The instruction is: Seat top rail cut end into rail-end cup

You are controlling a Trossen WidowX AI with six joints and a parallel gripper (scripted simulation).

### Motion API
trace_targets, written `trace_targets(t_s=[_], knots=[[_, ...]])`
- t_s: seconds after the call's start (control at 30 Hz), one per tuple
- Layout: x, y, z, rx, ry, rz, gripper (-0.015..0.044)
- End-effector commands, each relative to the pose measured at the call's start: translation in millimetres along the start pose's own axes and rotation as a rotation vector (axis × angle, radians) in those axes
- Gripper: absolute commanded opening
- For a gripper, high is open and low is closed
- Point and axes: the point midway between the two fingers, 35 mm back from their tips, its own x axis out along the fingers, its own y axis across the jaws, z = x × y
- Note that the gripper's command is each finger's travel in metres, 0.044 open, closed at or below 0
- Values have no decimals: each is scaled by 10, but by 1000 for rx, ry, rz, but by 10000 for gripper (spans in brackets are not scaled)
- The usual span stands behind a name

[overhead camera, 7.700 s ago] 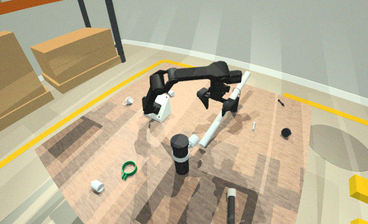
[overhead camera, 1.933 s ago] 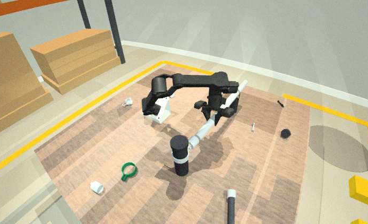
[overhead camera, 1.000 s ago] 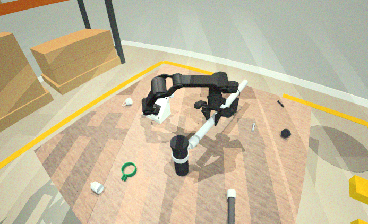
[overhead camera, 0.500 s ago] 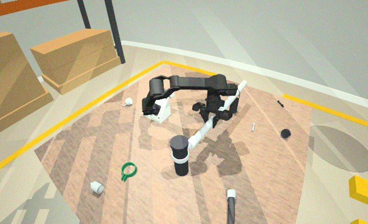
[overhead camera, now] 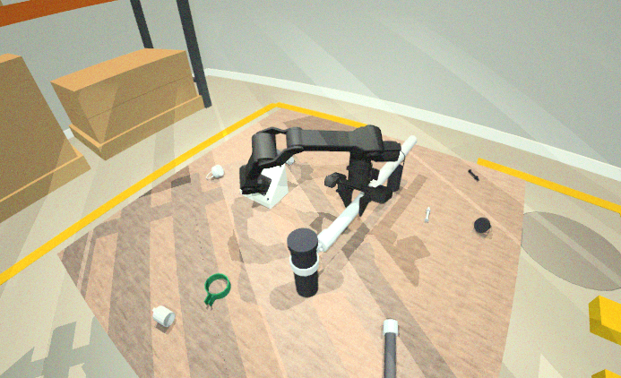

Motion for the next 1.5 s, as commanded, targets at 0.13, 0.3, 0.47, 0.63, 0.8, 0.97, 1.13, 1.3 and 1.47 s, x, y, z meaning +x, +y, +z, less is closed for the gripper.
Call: trace_targets(t_s=[0.13, 0.3, 0.47, 0.63, 0.8, 0.97, 1.13, 1.3, 1.47], knots=[[-35, -16, -42, -2, 4, -15, 0], [-35, -16, -42, -2, 4, -15, 0], [-35, -16, -42, -2, 4, -15, 0], [-1, 0, 0, 0, 0, 0, 0], [-1, 0, 0, 0, 0, 0, 0], [-5, -1, -6, 0, 2, 0, 0], [-10, -2, -14, -1, 6, 0, 0], [-14, -3, -23, -2, 10, 0, 0], [-20, -6, -31, -3, 13, -1, 0]])
